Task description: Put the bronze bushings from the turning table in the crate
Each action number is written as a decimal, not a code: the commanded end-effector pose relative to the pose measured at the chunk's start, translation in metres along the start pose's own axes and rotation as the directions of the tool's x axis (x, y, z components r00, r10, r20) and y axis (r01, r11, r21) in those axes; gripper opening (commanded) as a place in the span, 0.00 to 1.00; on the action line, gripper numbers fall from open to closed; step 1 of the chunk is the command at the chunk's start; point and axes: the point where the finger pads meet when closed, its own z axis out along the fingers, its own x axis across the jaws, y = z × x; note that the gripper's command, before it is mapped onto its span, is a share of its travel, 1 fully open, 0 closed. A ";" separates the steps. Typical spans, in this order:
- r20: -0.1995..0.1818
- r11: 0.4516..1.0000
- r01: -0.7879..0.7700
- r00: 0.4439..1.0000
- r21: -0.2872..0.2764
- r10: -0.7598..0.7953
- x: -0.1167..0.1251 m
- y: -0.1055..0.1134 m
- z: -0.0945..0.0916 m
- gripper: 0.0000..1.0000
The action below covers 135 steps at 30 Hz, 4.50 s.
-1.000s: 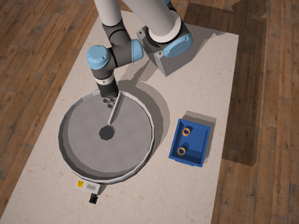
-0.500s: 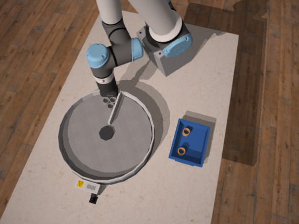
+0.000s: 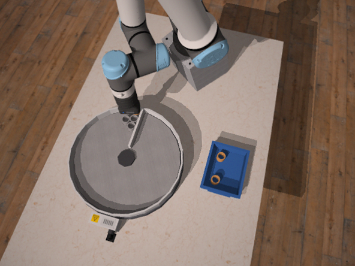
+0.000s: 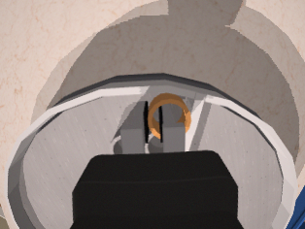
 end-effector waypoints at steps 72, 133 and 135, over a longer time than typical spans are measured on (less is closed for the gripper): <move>0.001 1.000 0.000 1.000 -0.001 0.000 0.000 0.000 -0.041 0.00; -0.001 1.000 0.003 1.000 -0.004 -0.003 0.137 0.087 -0.059 0.00; -0.001 1.000 0.003 1.000 -0.004 -0.003 0.137 0.087 -0.059 0.00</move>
